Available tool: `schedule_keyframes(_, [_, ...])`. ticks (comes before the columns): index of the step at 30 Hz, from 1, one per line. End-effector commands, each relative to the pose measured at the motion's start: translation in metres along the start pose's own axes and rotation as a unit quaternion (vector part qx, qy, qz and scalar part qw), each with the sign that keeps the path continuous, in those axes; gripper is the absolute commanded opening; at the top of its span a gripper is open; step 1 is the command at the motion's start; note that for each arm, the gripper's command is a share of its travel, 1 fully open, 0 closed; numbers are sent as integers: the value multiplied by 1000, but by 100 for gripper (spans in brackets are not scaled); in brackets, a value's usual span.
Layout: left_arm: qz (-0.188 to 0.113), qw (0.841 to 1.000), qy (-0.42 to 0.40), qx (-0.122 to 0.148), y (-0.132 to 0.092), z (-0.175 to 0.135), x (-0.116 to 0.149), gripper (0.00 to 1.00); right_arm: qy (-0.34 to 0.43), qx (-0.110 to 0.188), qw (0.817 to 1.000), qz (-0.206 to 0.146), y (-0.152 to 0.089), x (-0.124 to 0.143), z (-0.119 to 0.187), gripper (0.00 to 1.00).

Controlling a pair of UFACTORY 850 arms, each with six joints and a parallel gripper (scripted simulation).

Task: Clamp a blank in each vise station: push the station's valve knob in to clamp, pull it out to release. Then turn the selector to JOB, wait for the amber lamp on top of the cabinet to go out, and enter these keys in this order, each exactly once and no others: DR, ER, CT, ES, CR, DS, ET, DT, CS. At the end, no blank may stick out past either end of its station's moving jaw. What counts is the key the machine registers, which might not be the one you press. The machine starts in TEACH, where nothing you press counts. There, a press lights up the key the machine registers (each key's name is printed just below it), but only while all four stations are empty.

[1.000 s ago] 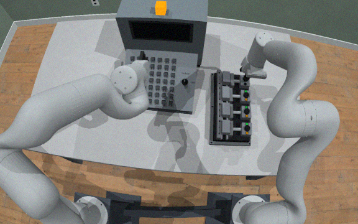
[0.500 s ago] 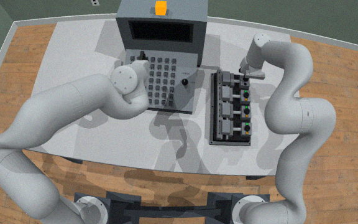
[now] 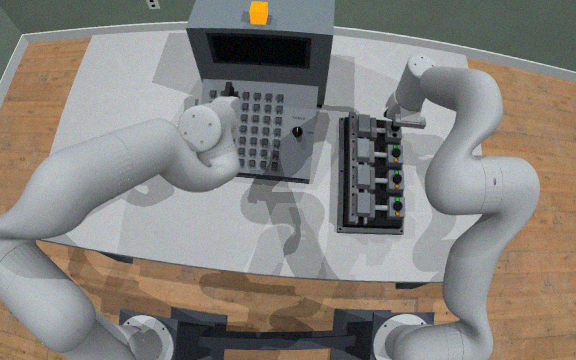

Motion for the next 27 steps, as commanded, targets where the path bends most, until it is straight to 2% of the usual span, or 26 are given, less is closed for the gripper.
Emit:
schedule_keyframes(1, [0, 1000, 0, 1, -1, 1, 0, 100, 0, 0, 1000, -1, 4, 1, 0, 0])
schedule_keyframes(10, [0, 1000, 0, 1, -1, 1, 0, 100, 0, 0, 1000, -1, 7, 1, 0, 0])
schedule_keyframes(15, [0, 1000, 0, 1, -1, 1, 0, 100, 0, 0, 1000, -1, -1, 1, 0, 0])
schedule_keyframes(17, [0, 1000, 0, 1, -1, 1, 0, 100, 0, 0, 1000, -1, -20, 0, 0, 0])
schedule_keyframes(23, [0, 1000, 0, 1, -1, 1, 0, 100, 0, 0, 1000, -1, -102, 0, 0, 0])
schedule_keyframes(27, [0, 1000, 0, 1, -1, 1, 0, 100, 0, 0, 1000, -1, -116, 0, 0, 0])
Point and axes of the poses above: on each arm, the point where the finger pads meet when closed, its own y axis out along the fingers, its own z axis across the jaws, x = y × z, the point moved 10 cm from there along -y, back along the fingers, and after that the axes turned 14 degrees about y, right-handed, at the moved point
